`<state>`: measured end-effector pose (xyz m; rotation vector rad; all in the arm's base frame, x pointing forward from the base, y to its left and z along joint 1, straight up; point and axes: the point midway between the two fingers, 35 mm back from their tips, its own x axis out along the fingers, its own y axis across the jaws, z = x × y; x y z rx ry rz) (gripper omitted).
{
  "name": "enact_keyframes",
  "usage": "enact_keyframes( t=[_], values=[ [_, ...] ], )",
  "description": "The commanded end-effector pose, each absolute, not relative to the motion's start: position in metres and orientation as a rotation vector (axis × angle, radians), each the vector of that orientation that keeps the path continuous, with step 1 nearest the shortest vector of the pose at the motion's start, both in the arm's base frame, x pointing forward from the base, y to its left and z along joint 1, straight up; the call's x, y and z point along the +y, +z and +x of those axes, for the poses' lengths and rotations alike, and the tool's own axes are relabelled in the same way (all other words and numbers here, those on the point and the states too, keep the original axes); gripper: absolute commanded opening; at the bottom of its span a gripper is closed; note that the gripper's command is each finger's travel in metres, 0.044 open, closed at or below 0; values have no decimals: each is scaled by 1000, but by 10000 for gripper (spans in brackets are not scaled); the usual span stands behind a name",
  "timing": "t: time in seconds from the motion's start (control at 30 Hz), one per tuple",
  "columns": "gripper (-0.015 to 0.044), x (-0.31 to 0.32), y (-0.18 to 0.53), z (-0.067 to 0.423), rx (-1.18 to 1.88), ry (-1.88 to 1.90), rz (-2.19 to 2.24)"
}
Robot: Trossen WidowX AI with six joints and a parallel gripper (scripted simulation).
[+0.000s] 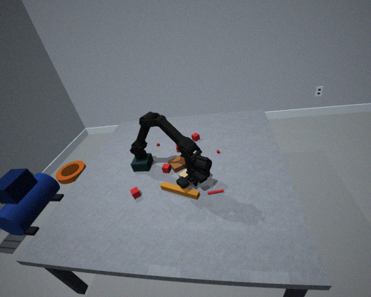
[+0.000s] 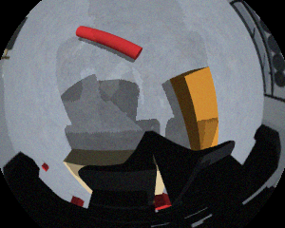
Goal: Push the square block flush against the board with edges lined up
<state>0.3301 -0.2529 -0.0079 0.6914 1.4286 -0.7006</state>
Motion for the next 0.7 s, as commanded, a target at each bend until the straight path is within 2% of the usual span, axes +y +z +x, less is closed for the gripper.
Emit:
enact_keyframes(
  t=[0.0,0.67],
  values=[
    [0,-253,-10,330,1423,-705,692],
    [0,-231,-10,315,1425,-704,693]
  ],
)
